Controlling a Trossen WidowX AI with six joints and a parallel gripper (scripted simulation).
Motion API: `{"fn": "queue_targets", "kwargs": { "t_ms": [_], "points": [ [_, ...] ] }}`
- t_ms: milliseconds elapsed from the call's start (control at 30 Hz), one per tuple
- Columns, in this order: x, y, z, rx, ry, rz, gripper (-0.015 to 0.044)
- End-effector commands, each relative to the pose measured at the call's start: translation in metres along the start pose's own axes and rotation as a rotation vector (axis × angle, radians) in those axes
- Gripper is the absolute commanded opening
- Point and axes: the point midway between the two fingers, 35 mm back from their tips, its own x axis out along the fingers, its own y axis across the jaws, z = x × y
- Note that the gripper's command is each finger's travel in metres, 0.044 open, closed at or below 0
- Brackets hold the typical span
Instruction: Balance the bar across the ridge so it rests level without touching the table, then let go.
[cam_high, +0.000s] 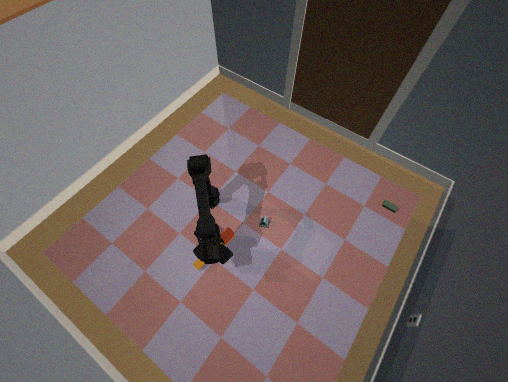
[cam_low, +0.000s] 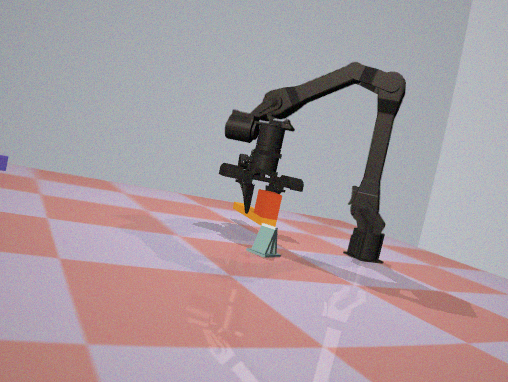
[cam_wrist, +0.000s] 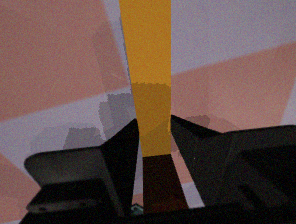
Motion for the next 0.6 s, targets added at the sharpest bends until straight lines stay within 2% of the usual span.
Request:
{"fn": "queue_targets", "kwargs": {
  "t_ms": [0,567],
  "points": [
    [-0.013,0.002,0.001,0.002,-0.005,0.005,0.0000],
    [-0.057,0.000,0.000,0.004,-0.006,0.003,0.0000]
  ]
}}
